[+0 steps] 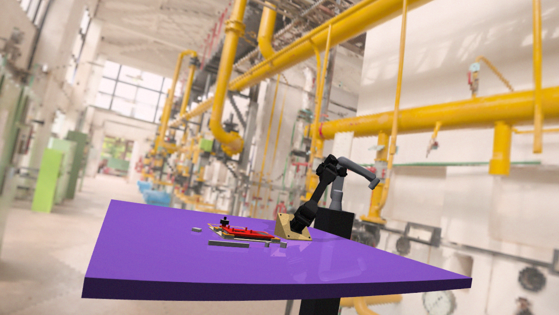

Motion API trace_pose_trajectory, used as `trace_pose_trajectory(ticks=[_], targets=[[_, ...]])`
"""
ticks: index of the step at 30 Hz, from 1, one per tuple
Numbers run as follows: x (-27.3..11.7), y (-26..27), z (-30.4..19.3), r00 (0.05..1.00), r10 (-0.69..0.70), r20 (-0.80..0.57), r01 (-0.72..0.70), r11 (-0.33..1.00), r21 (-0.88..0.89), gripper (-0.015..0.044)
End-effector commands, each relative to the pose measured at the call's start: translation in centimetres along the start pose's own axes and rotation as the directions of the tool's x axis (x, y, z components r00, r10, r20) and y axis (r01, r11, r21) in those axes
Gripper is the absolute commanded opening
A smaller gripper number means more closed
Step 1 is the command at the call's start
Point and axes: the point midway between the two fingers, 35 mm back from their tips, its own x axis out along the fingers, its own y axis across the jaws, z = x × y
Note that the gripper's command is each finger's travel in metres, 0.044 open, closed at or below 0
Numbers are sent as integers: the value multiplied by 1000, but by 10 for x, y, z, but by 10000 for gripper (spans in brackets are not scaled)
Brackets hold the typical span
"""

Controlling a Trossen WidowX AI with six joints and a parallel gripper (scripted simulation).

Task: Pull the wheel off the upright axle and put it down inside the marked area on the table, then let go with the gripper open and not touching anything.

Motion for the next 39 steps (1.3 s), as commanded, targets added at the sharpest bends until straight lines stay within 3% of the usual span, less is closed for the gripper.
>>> trace_pose_trajectory(ticks=[1, 18, 39], targets=[[-27, 26, 14, 996, 85, 28, -85, 996, -11, 300], [-152, 122, 57, 882, 457, 116, -454, 890, -56, 300], [-360, 200, 68, 510, 857, 75, -850, 516, -109, 300]])
